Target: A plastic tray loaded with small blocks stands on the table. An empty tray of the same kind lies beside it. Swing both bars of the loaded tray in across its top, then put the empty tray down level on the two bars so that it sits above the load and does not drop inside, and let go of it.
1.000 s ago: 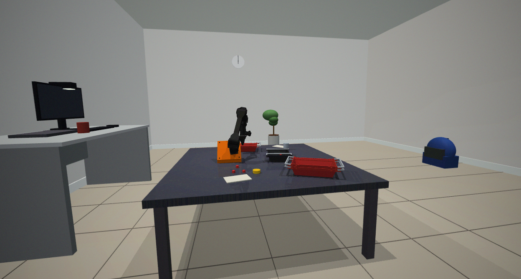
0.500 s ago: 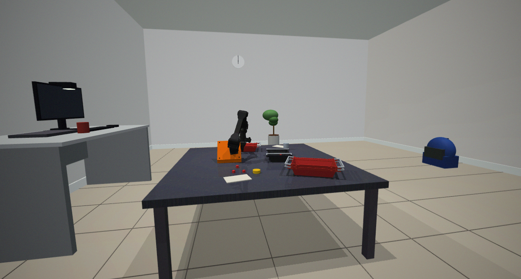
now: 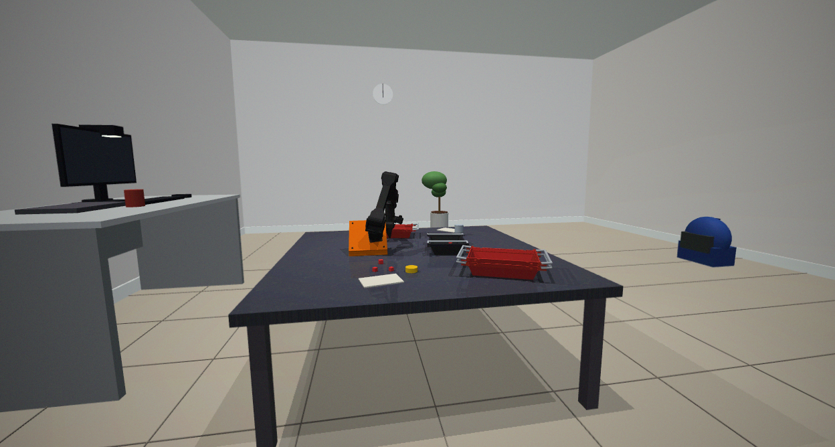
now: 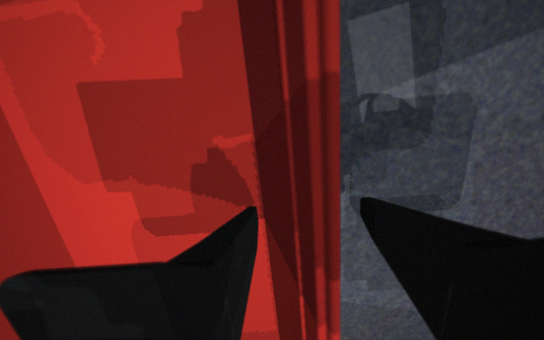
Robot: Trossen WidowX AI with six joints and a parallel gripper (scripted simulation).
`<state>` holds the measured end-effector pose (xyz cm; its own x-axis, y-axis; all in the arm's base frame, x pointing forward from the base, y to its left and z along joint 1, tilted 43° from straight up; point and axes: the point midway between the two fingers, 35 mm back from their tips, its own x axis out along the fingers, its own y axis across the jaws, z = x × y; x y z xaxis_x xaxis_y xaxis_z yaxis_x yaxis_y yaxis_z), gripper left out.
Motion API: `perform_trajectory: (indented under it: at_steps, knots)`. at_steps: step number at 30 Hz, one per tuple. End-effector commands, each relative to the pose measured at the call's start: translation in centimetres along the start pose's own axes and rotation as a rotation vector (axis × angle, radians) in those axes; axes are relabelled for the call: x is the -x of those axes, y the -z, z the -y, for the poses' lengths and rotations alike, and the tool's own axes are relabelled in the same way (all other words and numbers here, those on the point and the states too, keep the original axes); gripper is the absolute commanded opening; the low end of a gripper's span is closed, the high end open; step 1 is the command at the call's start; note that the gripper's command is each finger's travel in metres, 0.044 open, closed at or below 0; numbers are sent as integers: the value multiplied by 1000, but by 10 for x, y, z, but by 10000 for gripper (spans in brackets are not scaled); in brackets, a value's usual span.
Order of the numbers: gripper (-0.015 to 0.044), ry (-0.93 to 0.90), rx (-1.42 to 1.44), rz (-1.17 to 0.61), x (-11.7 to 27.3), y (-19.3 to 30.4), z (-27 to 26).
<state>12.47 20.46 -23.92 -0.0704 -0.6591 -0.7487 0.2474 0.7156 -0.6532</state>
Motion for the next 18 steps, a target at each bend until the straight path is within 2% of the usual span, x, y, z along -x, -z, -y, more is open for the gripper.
perform_trajectory:
  at_steps: [1, 18]
  knots:
    - [228, 1, 3, 4, -1, -1, 0]
    - [115, 1, 3, 4, -1, -1, 0]
